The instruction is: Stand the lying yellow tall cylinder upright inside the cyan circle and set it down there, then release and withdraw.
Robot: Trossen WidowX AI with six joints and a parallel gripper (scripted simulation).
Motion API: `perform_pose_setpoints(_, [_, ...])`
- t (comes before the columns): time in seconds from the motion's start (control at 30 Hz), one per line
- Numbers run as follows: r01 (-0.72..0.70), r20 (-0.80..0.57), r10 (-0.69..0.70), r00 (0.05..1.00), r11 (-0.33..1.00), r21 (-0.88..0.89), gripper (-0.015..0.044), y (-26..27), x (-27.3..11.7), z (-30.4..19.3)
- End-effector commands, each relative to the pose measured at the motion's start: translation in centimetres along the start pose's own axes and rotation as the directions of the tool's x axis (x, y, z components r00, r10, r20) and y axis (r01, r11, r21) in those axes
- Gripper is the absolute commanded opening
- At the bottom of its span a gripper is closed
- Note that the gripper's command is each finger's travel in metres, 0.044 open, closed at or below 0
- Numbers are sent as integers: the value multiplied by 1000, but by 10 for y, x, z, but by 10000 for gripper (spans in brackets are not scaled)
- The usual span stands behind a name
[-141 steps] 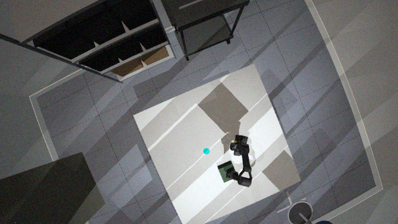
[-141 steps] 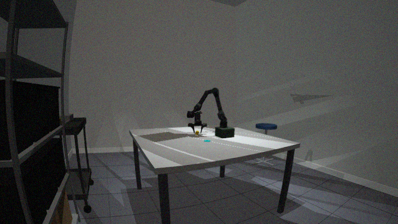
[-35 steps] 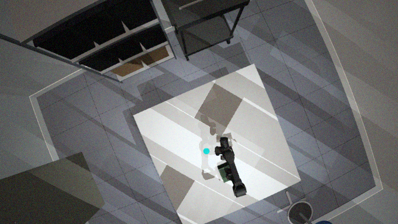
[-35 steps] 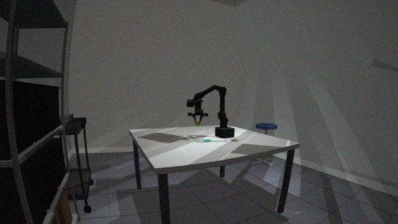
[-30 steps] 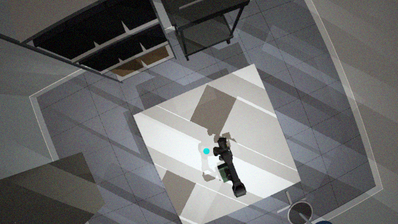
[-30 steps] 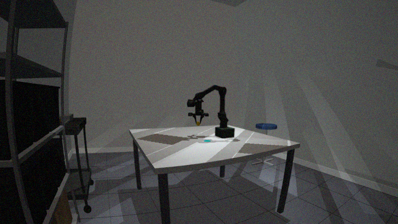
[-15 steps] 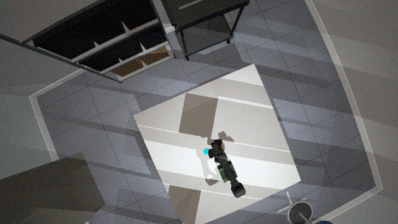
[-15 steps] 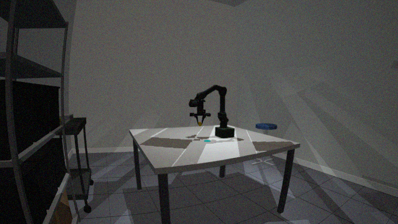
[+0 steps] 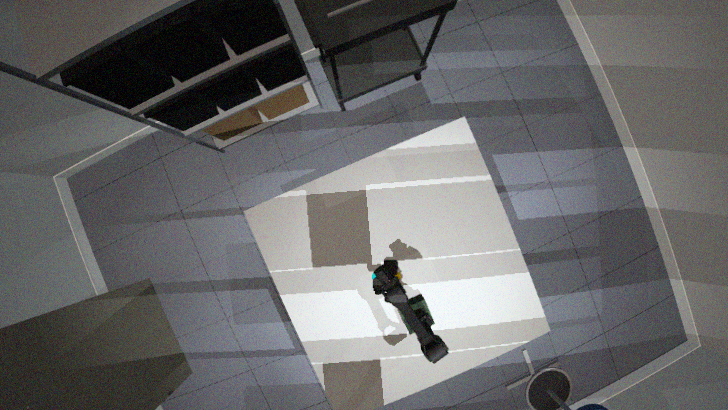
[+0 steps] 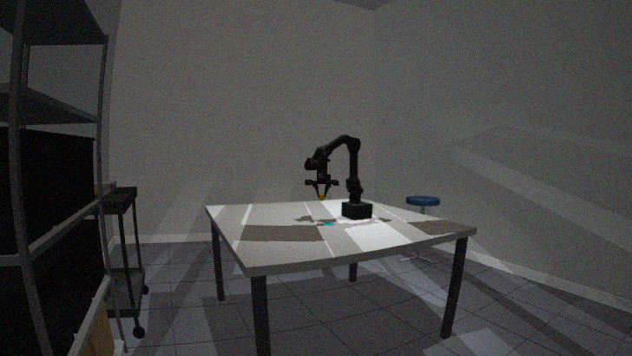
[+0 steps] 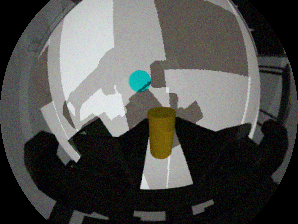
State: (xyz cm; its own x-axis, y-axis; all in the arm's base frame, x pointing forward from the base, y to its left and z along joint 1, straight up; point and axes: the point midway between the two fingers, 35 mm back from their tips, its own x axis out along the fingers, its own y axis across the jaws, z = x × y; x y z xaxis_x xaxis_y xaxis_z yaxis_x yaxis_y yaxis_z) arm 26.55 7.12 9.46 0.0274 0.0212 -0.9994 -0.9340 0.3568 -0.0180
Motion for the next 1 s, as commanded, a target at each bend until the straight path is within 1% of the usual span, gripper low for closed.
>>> perform_pose_setpoints(0.0, [1,-3,-1,1000,1000,3,105,5,-1,7])
perform_pose_setpoints(0.63, [-2,-3,2,1000,1000,3,105,39,-4,46])
perform_pose_setpoints(0.8, [-2,-2,2,1000,1000,4,105,42,-4,49])
perform_pose_setpoints(0.97, [-9,29,9,1000,1000,20,105,40,0,51])
